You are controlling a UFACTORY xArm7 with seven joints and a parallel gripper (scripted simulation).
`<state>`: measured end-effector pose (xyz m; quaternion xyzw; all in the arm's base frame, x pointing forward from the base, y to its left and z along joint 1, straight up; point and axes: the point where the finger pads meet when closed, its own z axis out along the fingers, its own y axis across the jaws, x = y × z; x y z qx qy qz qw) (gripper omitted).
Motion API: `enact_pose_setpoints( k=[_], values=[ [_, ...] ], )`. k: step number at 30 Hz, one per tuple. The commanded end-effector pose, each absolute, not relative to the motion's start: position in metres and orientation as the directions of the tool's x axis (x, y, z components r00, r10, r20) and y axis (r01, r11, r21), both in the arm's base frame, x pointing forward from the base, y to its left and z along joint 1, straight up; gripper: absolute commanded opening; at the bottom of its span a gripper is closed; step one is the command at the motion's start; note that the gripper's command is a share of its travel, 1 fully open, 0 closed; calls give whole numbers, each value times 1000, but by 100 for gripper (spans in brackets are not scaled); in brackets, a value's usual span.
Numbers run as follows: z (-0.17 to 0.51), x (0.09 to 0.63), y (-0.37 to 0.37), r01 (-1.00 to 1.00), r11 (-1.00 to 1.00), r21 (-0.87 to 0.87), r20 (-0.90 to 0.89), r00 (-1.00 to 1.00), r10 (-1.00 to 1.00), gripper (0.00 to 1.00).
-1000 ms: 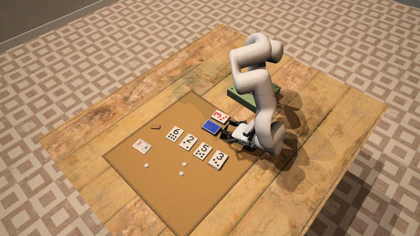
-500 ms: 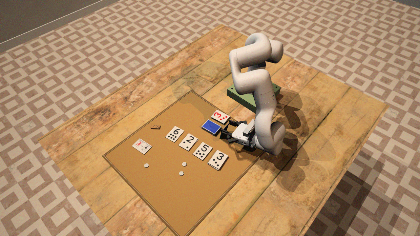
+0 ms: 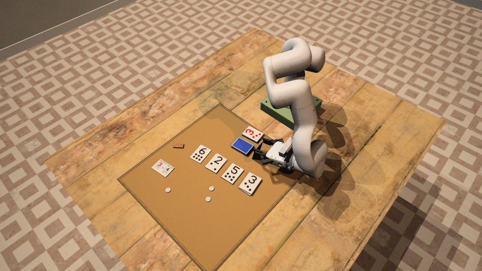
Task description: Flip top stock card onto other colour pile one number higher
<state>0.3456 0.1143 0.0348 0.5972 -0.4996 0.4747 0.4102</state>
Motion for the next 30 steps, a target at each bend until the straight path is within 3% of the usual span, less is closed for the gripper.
enact_pose_setpoints(
  k=[1, 30],
  values=[
    [36, 346, 115, -986, -164, 13, 977, 47, -209, 74],
    [31, 344, 130, -986, -164, 13, 977, 47, -209, 74]
  ],
)
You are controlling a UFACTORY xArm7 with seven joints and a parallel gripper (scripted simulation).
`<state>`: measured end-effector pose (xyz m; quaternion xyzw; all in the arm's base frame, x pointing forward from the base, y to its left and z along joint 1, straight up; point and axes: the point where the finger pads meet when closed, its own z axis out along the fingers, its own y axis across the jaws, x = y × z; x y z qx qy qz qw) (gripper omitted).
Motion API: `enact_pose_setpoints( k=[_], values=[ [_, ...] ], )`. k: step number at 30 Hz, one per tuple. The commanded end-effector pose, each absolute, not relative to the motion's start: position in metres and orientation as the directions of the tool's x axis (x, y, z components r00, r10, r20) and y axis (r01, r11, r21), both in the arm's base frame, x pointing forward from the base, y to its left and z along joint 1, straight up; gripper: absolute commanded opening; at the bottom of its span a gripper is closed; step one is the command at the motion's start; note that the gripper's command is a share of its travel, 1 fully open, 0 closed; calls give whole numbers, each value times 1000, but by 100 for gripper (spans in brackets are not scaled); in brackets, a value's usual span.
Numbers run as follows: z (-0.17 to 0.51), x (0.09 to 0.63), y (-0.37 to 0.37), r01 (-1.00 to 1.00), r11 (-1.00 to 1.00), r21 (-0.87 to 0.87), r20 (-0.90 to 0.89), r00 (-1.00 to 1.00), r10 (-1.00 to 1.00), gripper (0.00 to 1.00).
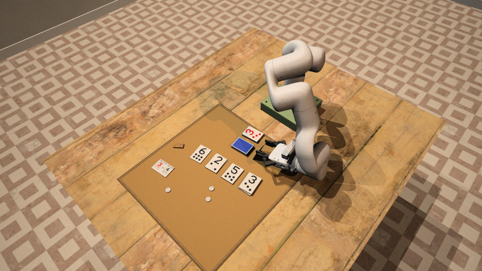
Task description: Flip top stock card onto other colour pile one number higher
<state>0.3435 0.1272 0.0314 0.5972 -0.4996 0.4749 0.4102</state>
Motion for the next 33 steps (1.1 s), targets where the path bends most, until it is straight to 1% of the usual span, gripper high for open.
enact_pose_setpoints(
  k=[1, 33],
  values=[
    [31, 344, 131, -986, -164, 13, 977, 47, -209, 74],
    [20, 340, 150, -986, -164, 13, 977, 47, -209, 74]
  ],
)
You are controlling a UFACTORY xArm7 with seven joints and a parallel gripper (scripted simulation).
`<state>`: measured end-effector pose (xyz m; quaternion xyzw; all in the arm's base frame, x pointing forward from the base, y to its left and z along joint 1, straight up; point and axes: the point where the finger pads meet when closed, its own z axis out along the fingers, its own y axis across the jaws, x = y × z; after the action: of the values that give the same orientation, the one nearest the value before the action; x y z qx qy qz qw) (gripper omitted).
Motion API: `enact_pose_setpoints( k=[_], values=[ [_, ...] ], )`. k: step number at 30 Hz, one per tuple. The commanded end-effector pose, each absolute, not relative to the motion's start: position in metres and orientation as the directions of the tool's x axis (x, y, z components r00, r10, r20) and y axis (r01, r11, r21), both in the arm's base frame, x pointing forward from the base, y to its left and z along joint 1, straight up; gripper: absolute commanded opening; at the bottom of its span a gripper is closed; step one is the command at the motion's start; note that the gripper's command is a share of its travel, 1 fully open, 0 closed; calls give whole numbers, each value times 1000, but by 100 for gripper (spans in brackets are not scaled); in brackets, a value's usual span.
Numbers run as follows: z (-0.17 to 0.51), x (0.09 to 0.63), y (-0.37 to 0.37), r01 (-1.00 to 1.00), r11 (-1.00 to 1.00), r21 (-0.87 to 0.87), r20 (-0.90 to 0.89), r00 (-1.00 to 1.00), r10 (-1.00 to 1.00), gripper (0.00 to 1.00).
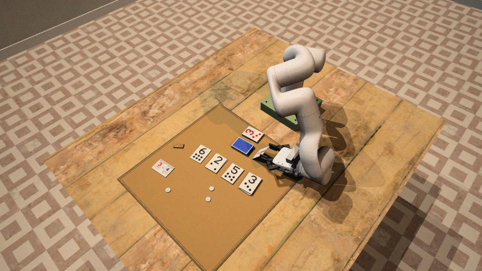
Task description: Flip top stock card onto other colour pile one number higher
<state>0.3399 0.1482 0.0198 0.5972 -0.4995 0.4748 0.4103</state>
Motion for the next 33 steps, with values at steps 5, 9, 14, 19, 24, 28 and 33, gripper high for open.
enact_pose_setpoints(
  k=[5, 9, 14, 19, 24, 28, 33],
  values=[
    [19, 340, 152, -986, -164, 13, 977, 47, -209, 74],
    [18, 340, 153, -986, -164, 13, 977, 47, -209, 74],
    [17, 340, 154, -986, -164, 13, 977, 47, -209, 74],
    [17, 340, 154, -986, -164, 13, 977, 47, -209, 74],
    [17, 340, 154, -986, -164, 13, 977, 47, -209, 74],
    [17, 340, 154, -986, -164, 13, 977, 47, -209, 74],
    [17, 340, 154, -986, -164, 13, 976, 48, -211, 74]
  ],
)
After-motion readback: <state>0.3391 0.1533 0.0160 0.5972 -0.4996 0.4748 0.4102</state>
